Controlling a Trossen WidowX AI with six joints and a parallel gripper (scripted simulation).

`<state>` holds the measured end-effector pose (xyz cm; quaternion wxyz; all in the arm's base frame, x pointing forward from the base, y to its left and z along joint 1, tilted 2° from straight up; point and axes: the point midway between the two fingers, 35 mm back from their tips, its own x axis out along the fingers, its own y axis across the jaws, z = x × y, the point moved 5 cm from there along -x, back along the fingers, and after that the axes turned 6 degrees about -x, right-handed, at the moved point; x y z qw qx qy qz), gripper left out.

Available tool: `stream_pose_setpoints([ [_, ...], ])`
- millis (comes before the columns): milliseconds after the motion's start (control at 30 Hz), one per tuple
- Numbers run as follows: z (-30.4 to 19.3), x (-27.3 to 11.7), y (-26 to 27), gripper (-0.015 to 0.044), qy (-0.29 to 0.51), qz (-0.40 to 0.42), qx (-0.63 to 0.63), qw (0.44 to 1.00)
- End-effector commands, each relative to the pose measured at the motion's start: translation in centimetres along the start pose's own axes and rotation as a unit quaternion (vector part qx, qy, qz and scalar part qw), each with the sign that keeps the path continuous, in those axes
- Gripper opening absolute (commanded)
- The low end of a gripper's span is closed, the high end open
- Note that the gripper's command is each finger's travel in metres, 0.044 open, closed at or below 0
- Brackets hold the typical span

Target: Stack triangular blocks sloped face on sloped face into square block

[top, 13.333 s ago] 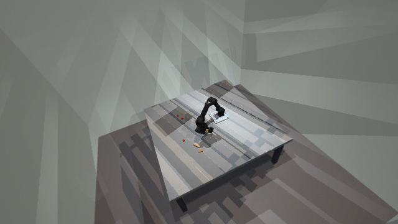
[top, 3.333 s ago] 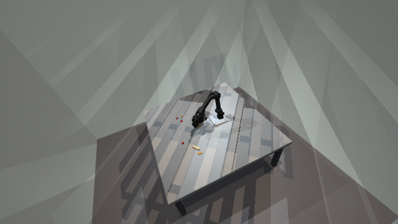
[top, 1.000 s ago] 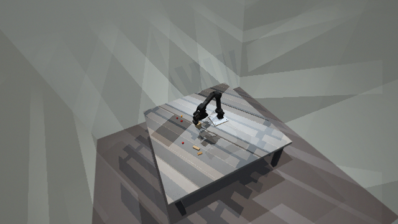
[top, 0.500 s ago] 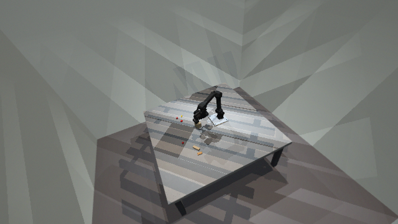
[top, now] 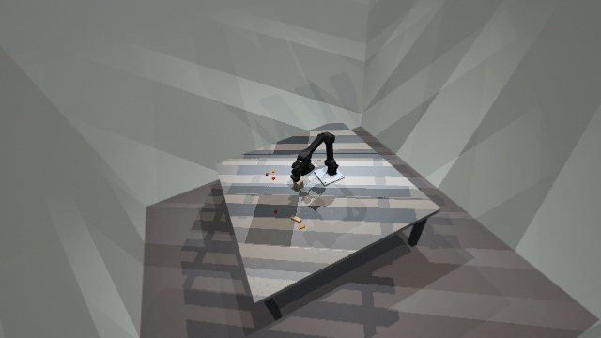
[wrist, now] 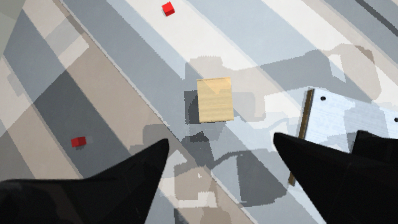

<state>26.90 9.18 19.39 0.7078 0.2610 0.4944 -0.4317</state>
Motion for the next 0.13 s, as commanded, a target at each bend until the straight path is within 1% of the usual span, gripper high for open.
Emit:
stream_pose_setpoints([
  [0,-0.03,0.05,0.06,0.044,0.0,0.0,-0.002,1.0],
  [100,-0.03,0.05,0.06,0.044,0.0,0.0,-0.002,1.0],
])
